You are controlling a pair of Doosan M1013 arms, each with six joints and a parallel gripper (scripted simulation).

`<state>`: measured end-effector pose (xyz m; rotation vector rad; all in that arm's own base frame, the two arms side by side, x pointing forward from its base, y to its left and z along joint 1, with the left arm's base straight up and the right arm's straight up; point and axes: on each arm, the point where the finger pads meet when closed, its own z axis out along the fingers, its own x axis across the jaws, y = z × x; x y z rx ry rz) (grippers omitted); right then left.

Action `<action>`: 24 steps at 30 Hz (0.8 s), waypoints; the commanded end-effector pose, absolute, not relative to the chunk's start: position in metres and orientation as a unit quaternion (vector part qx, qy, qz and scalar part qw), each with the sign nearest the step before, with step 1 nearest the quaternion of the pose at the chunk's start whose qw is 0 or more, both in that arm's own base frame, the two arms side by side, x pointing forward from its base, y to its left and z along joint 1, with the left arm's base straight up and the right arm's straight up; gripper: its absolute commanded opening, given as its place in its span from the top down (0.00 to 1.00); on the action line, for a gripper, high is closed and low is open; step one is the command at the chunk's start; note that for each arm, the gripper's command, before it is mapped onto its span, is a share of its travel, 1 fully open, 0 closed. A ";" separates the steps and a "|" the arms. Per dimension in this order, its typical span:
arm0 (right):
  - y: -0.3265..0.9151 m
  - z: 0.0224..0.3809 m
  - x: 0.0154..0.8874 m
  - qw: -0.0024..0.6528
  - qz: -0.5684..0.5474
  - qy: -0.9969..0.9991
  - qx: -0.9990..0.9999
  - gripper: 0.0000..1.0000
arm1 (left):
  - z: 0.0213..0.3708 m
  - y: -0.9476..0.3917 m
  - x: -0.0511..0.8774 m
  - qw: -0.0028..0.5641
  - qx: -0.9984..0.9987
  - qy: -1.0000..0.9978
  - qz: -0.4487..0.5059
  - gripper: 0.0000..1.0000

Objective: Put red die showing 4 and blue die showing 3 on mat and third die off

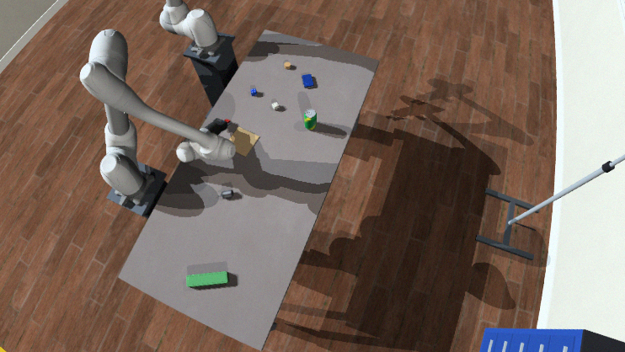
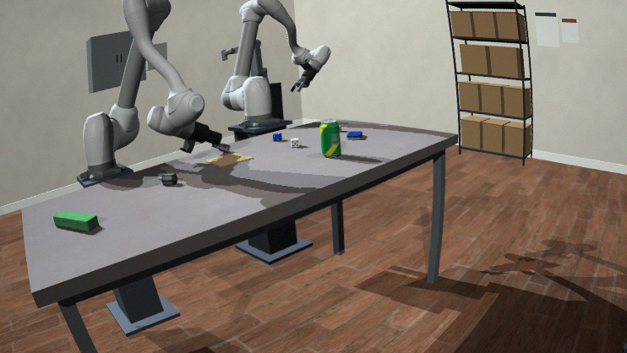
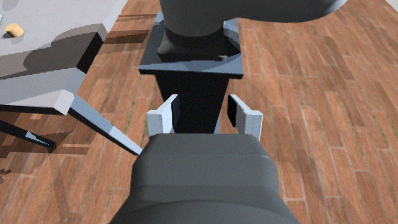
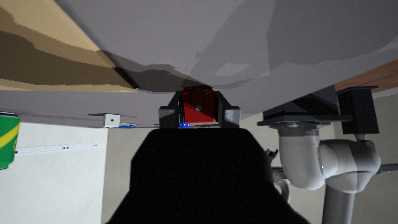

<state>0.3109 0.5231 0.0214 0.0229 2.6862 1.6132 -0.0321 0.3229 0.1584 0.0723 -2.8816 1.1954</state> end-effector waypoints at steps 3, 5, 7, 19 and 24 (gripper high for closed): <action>0.523 0.022 0.311 0.004 0.515 0.857 0.007 0.43 | 0.159 0.323 -0.032 0.011 0.023 -0.924 0.383 0.00; 0.523 0.022 0.311 0.004 0.515 0.857 0.007 0.43 | 0.159 0.323 -0.032 0.011 0.023 -0.924 0.383 0.00; 0.523 0.022 0.311 0.004 0.515 0.857 0.007 0.43 | 0.159 0.323 -0.032 0.011 0.023 -0.924 0.383 0.00; 0.523 0.022 0.311 0.004 0.515 0.857 0.007 0.43 | 0.159 0.323 -0.032 0.011 0.023 -0.924 0.383 0.00; 0.523 0.022 0.311 0.004 0.515 0.857 0.007 0.31 | 0.159 0.323 -0.032 0.011 0.023 -0.924 0.383 0.00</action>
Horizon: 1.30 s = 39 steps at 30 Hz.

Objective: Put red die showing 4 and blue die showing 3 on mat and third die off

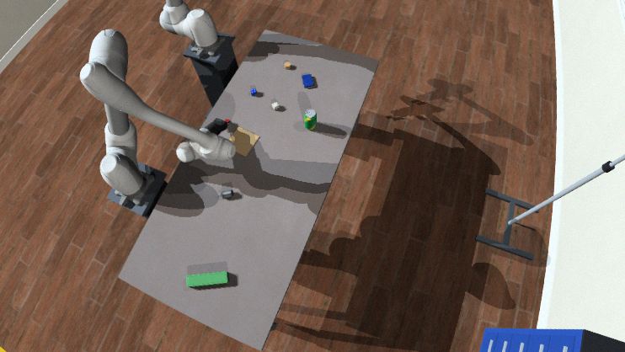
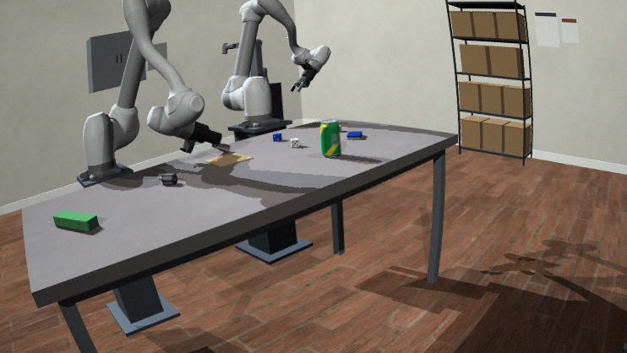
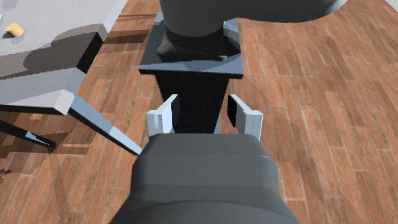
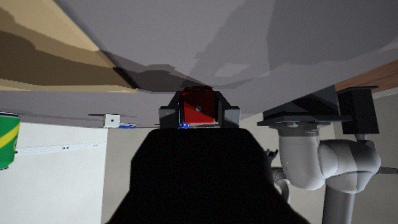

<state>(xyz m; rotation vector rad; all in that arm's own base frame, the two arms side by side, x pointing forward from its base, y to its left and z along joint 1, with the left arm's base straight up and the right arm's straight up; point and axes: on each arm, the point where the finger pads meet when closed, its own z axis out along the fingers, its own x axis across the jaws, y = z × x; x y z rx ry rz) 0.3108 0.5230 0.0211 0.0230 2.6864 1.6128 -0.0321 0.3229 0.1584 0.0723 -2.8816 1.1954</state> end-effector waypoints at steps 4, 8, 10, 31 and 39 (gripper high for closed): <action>0.523 0.022 0.311 0.004 0.515 0.857 0.007 0.25 | 0.159 0.323 -0.032 0.011 0.023 -0.924 0.383 0.00; 0.523 0.022 0.311 0.004 0.515 0.857 0.007 0.19 | 0.159 0.323 -0.032 0.011 0.023 -0.924 0.383 0.00; 0.523 0.022 0.311 0.004 0.515 0.857 0.007 0.19 | 0.159 0.323 -0.032 0.011 0.023 -0.924 0.383 0.00; 0.523 0.022 0.311 0.004 0.515 0.857 0.007 0.13 | 0.159 0.323 -0.032 0.011 0.023 -0.924 0.383 0.00; 0.523 0.022 0.311 0.004 0.515 0.857 0.007 0.13 | 0.159 0.323 -0.032 0.011 0.023 -0.924 0.383 0.00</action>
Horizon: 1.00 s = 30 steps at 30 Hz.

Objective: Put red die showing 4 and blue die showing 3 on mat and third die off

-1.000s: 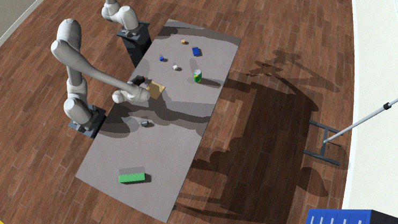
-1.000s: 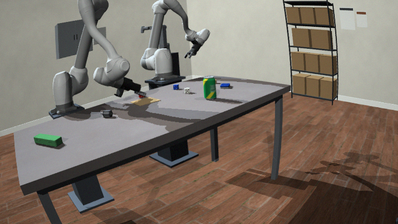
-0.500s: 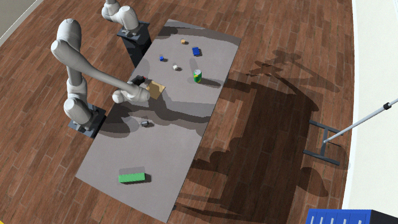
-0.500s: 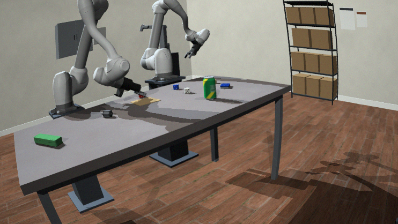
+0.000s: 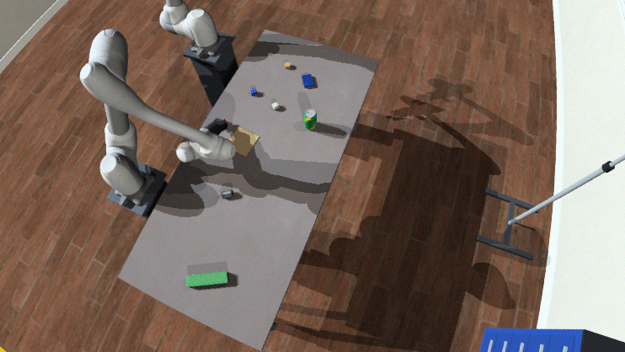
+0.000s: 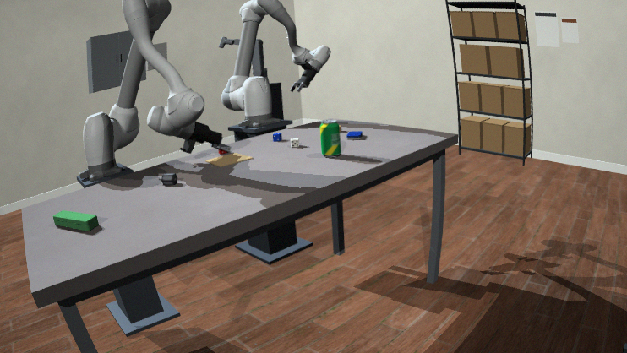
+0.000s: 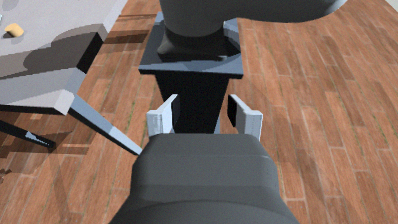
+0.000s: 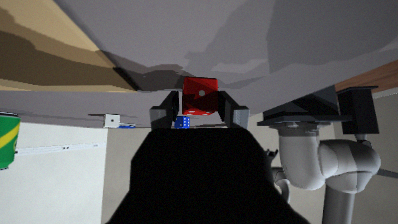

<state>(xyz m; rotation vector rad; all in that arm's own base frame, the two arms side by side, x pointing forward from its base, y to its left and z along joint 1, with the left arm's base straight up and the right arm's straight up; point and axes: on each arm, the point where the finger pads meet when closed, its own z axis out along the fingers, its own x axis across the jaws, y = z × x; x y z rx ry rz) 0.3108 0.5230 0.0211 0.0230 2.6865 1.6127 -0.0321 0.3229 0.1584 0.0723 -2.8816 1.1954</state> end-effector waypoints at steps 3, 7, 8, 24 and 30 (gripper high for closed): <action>0.523 0.022 0.311 0.004 0.515 0.857 0.007 0.13 | 0.159 0.323 -0.032 0.011 0.023 -0.924 0.383 0.00; 0.523 0.022 0.311 0.004 0.515 0.857 0.007 0.13 | 0.159 0.323 -0.032 0.011 0.023 -0.924 0.383 0.00; 0.523 0.022 0.311 0.004 0.515 0.857 0.007 0.13 | 0.159 0.323 -0.032 0.011 0.023 -0.924 0.383 0.00; 0.513 0.027 0.311 0.004 0.515 0.857 0.007 0.13 | 0.159 0.323 -0.032 0.011 0.023 -0.924 0.383 0.00; 0.494 0.037 0.311 0.004 0.515 0.857 0.007 0.13 | 0.159 0.323 -0.032 0.011 0.023 -0.924 0.383 0.00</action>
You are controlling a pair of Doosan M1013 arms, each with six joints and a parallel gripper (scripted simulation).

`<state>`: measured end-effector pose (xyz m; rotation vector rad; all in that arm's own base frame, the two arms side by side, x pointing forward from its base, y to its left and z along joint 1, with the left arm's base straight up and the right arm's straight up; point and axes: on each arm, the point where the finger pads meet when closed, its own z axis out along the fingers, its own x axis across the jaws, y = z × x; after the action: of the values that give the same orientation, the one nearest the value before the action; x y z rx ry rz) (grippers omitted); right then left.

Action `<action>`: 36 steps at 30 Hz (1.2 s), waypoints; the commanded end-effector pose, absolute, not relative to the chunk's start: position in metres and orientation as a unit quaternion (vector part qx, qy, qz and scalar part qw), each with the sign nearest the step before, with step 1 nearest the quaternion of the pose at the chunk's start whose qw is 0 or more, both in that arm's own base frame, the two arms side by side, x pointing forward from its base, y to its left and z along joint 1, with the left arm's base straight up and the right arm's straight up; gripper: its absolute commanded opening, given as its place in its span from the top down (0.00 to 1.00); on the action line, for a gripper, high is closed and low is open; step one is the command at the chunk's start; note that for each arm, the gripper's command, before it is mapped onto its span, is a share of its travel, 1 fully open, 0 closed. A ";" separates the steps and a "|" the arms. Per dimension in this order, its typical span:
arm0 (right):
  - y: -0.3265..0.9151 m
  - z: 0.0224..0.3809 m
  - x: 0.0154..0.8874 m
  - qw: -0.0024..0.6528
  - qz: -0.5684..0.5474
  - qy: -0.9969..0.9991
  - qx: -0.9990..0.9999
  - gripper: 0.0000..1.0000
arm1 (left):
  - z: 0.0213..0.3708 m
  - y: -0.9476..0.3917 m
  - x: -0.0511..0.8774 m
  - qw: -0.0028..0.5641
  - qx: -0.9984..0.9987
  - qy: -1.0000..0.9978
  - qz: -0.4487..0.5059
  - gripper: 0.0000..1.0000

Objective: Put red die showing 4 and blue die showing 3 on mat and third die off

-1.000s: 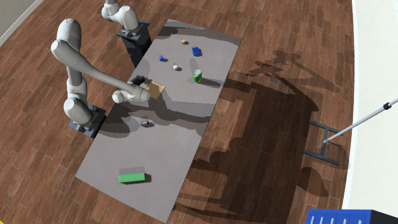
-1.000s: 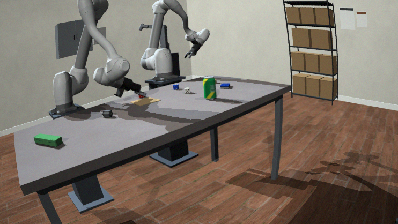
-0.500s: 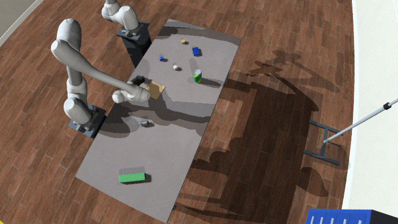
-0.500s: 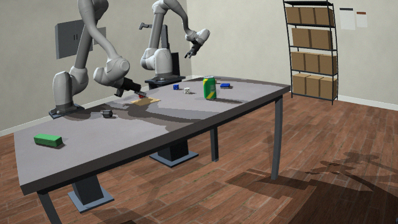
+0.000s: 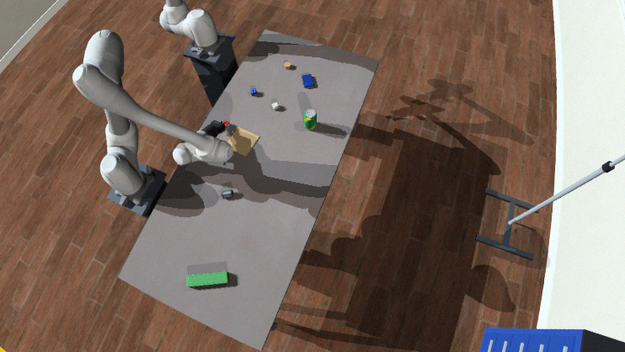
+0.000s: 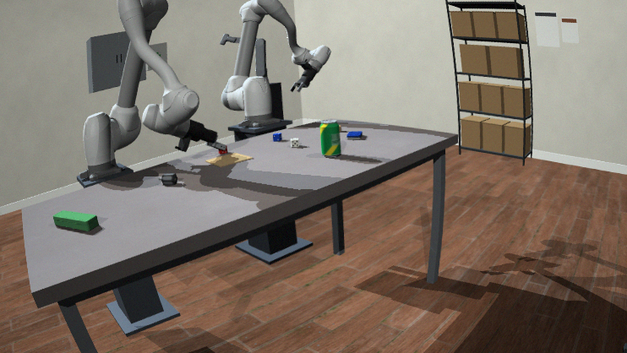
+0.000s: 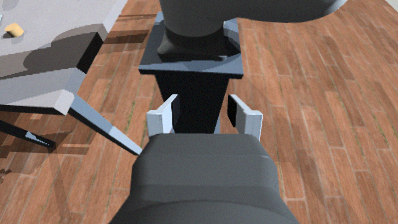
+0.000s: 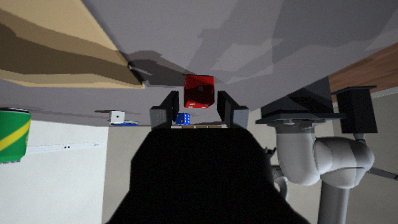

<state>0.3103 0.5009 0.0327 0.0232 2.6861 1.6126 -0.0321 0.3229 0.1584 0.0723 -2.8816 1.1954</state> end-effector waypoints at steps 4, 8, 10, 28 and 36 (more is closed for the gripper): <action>0.483 0.043 0.310 0.004 0.515 0.857 0.007 0.13 | 0.159 0.323 -0.032 0.011 0.023 -0.924 0.383 0.00; 0.480 0.045 0.310 0.004 0.515 0.857 0.007 0.13 | 0.159 0.323 -0.032 0.011 0.023 -0.924 0.383 0.00; 0.479 0.045 0.310 0.004 0.515 0.857 0.007 0.13 | 0.159 0.323 -0.032 0.011 0.023 -0.924 0.383 0.00; 0.479 0.084 0.310 0.004 0.515 0.857 0.007 0.13 | 0.159 0.323 -0.032 0.011 0.023 -0.924 0.383 0.00; 0.479 0.105 0.310 0.004 0.515 0.857 0.007 0.13 | 0.159 0.323 -0.032 0.011 0.023 -0.924 0.383 0.00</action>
<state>0.3102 0.4789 0.1019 0.0230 2.6851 1.6133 -0.0321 0.3229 0.1584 0.0723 -2.8816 1.1954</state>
